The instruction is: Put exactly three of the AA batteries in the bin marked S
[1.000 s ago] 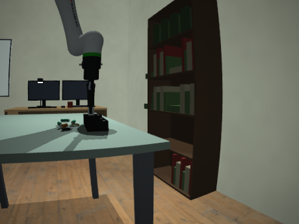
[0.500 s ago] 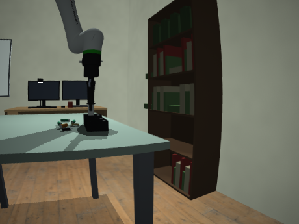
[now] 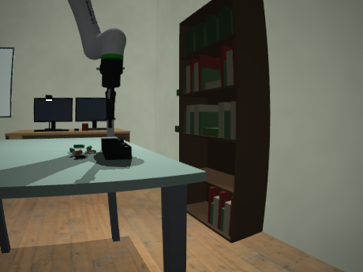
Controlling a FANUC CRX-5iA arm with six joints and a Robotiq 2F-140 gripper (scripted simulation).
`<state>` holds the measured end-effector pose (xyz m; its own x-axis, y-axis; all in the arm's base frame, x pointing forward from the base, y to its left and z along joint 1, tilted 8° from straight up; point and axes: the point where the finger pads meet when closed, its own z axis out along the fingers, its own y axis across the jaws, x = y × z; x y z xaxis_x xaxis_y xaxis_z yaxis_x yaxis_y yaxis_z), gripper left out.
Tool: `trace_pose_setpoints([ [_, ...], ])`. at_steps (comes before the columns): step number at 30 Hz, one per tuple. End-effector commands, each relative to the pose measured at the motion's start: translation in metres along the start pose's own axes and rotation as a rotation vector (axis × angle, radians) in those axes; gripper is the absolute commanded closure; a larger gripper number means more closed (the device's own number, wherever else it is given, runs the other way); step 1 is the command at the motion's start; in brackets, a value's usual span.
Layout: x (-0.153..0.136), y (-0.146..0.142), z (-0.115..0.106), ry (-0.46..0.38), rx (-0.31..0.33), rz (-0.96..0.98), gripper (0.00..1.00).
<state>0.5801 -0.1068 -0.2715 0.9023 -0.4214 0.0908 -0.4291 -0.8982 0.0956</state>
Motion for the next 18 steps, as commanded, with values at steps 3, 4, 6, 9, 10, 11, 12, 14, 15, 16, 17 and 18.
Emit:
trace_pose_setpoints([
  [3,0.000,0.000,-0.019,0.000,0.000,0.000,0.95],
  [4,0.000,0.000,-0.020,0.000,0.000,0.000,0.95],
  [6,0.000,0.000,-0.020,0.000,0.000,0.000,0.95],
  [9,0.000,0.000,-0.045,0.000,0.000,0.000,0.95],
  [10,0.000,0.000,-0.053,0.000,0.000,0.000,0.95],
  [11,0.000,0.000,-0.061,0.000,0.000,0.000,0.95],
  [12,0.000,0.000,-0.070,0.000,0.000,0.000,0.95],
  [14,0.000,0.000,-0.078,0.000,0.000,0.000,0.95],
  [15,0.000,0.000,-0.078,0.000,0.000,0.000,0.95],
  [16,0.000,0.000,-0.086,0.000,0.000,0.000,0.95],
  [17,0.000,0.000,-0.095,0.000,0.000,0.000,0.95],
  [18,0.000,0.000,-0.103,0.000,0.000,0.000,0.95],
])
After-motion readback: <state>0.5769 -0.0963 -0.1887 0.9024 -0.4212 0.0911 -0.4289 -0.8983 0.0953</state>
